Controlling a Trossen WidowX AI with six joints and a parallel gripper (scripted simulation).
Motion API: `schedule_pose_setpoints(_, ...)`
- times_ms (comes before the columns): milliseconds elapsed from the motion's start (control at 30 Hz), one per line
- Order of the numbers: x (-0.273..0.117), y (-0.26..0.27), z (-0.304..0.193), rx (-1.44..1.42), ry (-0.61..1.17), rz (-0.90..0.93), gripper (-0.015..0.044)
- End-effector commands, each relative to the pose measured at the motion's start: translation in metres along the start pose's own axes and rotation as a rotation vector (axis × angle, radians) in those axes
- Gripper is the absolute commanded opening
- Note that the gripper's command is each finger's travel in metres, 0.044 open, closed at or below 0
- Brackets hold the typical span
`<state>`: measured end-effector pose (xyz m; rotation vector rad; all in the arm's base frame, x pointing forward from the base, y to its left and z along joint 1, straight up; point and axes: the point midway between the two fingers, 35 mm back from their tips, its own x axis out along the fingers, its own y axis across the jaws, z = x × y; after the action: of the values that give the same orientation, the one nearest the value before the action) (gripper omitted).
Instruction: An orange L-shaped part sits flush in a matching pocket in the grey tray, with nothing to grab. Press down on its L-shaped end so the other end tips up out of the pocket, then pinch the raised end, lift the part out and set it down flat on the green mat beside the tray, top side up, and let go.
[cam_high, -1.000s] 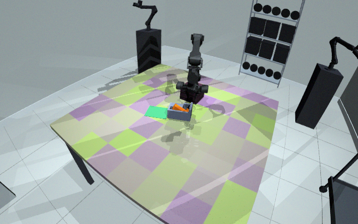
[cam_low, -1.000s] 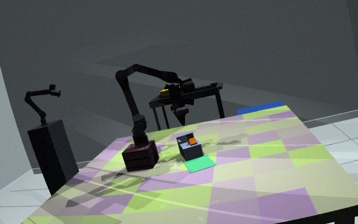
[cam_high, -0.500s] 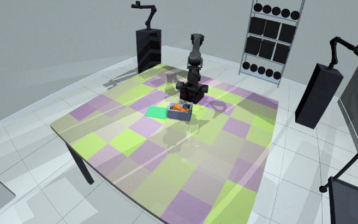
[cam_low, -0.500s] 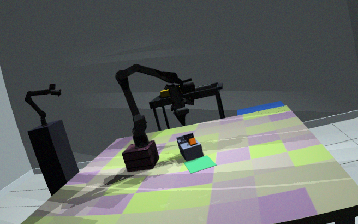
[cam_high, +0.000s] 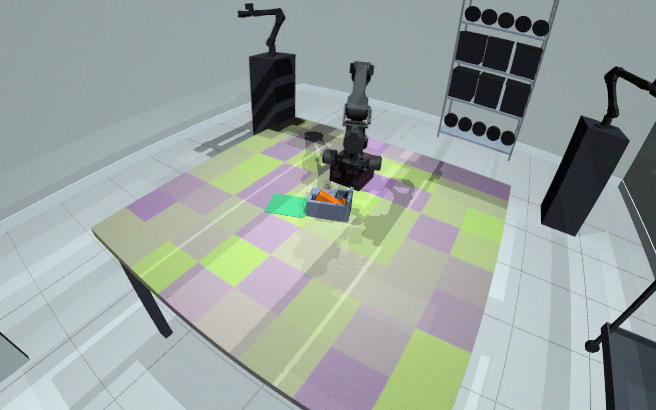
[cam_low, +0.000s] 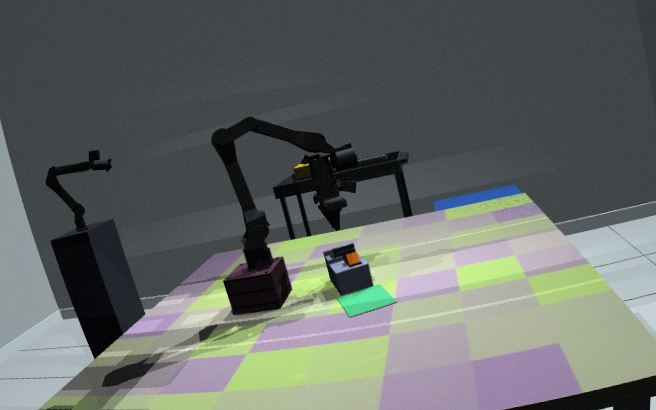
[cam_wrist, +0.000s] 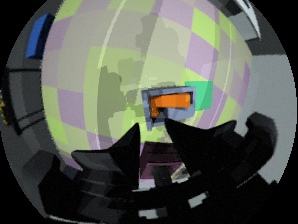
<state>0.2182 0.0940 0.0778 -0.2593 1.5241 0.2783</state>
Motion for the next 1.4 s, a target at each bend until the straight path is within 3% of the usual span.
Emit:
schedule_pose_setpoints(0,0.016,0.000,0.000,-0.001,0.006,-0.001,0.0180)
schedule_pose_setpoints(200,0.072,-0.002,-0.004,-0.003,0.013,-0.005,0.0180)
schedule_pose_setpoints(1367,0.108,-0.002,-0.005,-0.003,0.013,-0.005,0.0180)
